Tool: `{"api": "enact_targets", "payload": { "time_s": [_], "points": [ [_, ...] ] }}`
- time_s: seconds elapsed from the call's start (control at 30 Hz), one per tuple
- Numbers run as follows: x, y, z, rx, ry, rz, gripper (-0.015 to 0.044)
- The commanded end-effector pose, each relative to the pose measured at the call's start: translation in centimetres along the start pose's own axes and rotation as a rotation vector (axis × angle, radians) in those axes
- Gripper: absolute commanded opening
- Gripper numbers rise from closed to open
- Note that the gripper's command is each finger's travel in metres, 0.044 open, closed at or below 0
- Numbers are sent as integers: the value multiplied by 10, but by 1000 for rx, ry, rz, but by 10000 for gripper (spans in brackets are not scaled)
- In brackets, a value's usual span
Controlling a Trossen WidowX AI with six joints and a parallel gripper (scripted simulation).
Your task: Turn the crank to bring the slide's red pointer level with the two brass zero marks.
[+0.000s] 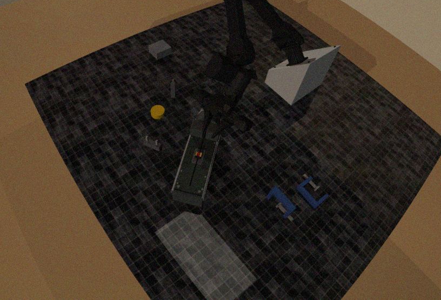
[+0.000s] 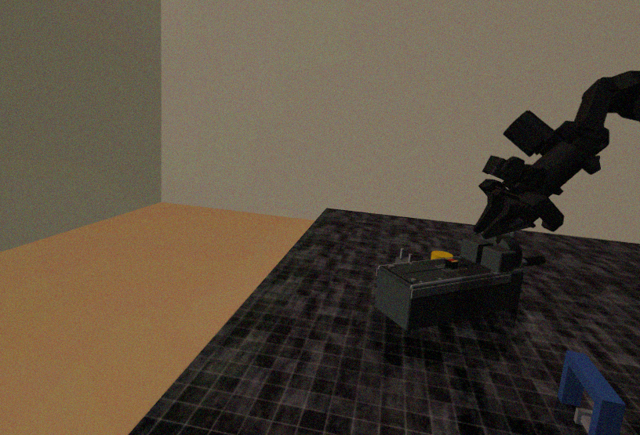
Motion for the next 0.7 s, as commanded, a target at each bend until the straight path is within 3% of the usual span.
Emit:
{"api": "enact_targets", "payload": {
  "time_s": [0.0,0.23,0.3,0.67],
  "points": [
    [0,0,0,0,1,1,236],
    [0,0,0,0,1,1,420],
    [0,0,0,0,1,1,440],
    [0,0,0,0,1,1,151]
  ]
}}
Point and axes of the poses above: the point midway between the two fingers, 35 mm back from their tips, its own x axis out along the fingers, its own z axis across the jaws, y = z × x, the point moved 10 cm from there along -x, back along the fingers, and after that the axes turned 15 degrees about -x, right-handed, at the moved point
